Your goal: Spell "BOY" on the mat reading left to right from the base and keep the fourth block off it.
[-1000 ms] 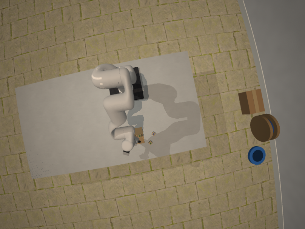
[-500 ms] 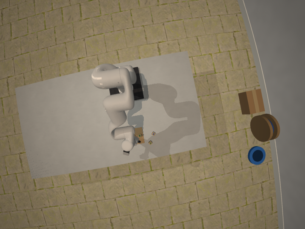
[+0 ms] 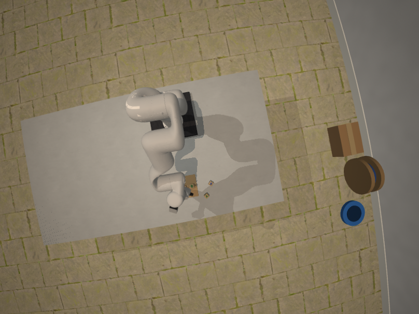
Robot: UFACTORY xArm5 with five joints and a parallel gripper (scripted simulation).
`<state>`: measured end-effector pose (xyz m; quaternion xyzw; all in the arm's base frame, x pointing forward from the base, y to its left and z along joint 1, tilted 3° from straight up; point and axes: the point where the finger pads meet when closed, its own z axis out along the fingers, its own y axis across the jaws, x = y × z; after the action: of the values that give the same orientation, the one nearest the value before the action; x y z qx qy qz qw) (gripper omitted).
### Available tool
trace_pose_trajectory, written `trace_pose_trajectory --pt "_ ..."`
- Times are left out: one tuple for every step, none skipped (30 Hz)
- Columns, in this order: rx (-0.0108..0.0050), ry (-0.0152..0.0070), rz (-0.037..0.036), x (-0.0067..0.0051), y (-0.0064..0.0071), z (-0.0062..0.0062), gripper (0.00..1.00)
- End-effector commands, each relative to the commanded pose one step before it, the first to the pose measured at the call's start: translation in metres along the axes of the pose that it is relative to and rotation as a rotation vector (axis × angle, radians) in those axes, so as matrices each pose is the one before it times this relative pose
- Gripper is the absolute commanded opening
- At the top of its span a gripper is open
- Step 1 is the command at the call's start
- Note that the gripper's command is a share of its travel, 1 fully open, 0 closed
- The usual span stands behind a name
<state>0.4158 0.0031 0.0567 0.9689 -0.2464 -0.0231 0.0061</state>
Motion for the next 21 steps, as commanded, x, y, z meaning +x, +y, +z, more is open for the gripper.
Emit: trace_pose_trajectory --pt "0.00188 0.00338 -0.00007 0.00109 -0.0007 -0.00011 0.42" --pt "0.00002 0.00004 -0.00003 -0.00002 -0.00003 0.00051 0.42" --pt "0.00002 0.00005 -0.00003 -0.00002 -0.00003 0.00059 0.42" --pt "0.00003 0.00006 -0.00003 -0.00003 -0.00004 0.00067 0.42" --pt "0.00003 0.00006 -0.00004 -0.00003 -0.00004 0.00075 0.42" --pt "0.00003 0.00007 -0.00004 -0.00004 -0.00004 0.00082 0.42" --pt "0.00003 0.00007 -0.00005 -0.00004 -0.00004 0.0009 0.42" --pt "0.00004 0.00008 -0.00005 -0.00005 -0.00005 0.00097 0.42" --pt "0.00004 0.00009 -0.00005 -0.00005 -0.00005 0.00105 0.42" --pt "0.00002 0.00002 -0.00002 0.00001 0.00002 0.00116 0.42" --pt "0.00001 0.0 0.0 0.00004 0.00005 0.00124 0.42" --pt "0.00001 0.0 0.0 0.00003 0.00005 0.00131 0.42" --pt "0.00001 0.0 0.0 0.00003 0.00006 0.00136 0.42" --pt "0.00001 0.0 0.0 0.00003 0.00006 0.00142 0.42" --pt "0.0 0.0 0.0 0.0 0.0 0.0 0.42" --pt "0.0 0.0 0.0 0.0 0.0 0.0 0.42" --pt "0.00001 0.0 0.0 0.00002 0.00007 0.00146 0.42" --pt "0.00001 0.0 0.0 0.00003 0.00007 0.00151 0.42" --pt "0.00001 0.0 0.0 0.00005 0.00006 0.00155 0.42" --pt "0.00001 0.0 0.0 0.00005 0.00006 0.00158 0.42" --pt "0.00001 0.0 0.0 0.00004 0.00007 0.0016 0.42"
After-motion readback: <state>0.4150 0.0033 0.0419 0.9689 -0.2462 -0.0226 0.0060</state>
